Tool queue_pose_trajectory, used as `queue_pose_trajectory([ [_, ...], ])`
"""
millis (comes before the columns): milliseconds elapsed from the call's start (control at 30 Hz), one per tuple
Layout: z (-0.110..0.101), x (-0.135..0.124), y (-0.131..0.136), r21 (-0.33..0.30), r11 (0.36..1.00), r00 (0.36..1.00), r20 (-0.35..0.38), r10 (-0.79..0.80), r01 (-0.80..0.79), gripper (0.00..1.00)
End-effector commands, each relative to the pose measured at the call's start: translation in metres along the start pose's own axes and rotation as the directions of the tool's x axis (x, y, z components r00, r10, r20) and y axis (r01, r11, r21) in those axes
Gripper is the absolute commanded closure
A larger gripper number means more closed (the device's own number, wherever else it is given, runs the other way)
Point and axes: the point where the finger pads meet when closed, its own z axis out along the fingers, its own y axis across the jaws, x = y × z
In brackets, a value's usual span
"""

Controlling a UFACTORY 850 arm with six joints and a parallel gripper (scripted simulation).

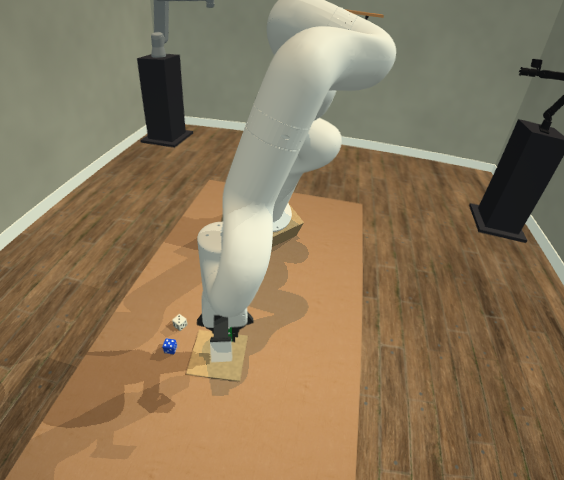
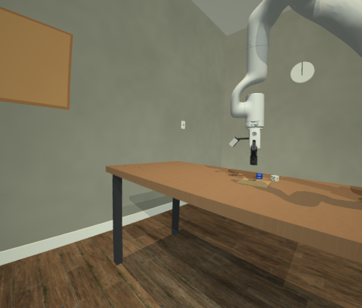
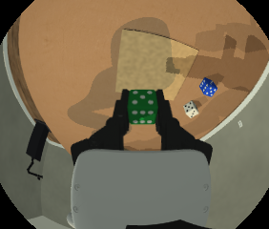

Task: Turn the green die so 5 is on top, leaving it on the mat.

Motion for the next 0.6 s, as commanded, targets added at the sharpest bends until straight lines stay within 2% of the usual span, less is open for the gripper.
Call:
queue_pose_trajectory([
  [0,0.001,0.001,0.013,0.008,0.993,0.993,-0.035,-0.114,0.114,0.73],
  [133,0.002,0.001,0.023,0.006,0.981,0.981,-0.035,-0.193,0.193,0.73],
  [567,0.002,0.000,0.021,0.016,0.981,0.978,-0.080,-0.192,0.194,0.73],
])
